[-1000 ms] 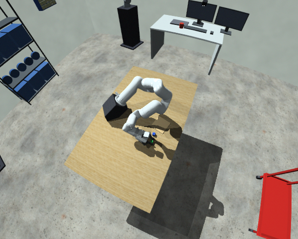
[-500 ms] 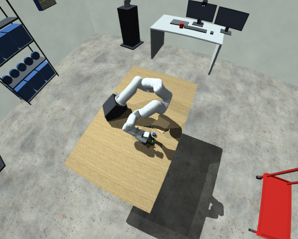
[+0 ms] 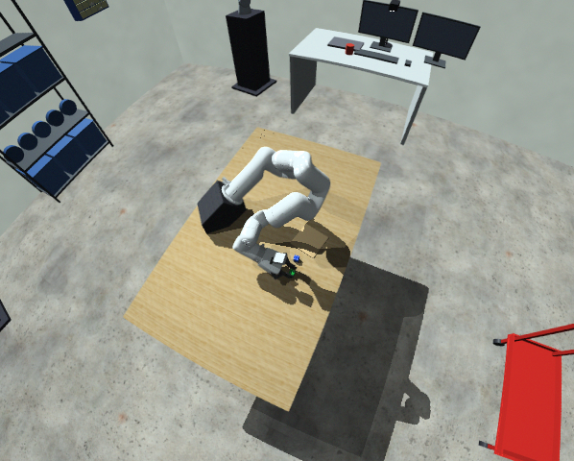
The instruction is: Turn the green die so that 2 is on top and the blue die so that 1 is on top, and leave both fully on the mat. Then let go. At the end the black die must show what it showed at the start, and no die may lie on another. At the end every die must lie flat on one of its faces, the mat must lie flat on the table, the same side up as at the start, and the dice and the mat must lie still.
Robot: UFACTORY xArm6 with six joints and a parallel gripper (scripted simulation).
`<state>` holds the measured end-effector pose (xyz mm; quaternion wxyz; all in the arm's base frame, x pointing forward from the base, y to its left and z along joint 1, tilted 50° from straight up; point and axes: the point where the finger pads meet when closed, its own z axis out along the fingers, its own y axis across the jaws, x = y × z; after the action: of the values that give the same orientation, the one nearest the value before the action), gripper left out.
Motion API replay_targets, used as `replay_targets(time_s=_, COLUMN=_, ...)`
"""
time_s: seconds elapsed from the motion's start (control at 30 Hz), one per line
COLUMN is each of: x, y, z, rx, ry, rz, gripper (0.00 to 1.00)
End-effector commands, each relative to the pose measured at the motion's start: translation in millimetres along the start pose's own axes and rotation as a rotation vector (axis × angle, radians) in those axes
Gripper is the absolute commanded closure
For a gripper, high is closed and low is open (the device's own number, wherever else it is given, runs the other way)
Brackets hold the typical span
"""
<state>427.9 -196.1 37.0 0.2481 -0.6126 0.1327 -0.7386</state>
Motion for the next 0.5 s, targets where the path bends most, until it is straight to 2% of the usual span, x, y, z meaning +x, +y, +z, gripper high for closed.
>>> replay_targets(time_s=0.0, x=1.0, y=0.7, z=-15.6, rx=0.000, ry=0.001, rz=-0.002, gripper=0.58)
replay_targets(time_s=0.17, x=1.0, y=0.6, z=-31.2, rx=0.000, ry=0.001, rz=-0.002, gripper=0.58)
replay_targets(time_s=0.47, x=1.1, y=0.6, z=-36.3, rx=0.000, ry=0.001, rz=-0.002, gripper=0.58)
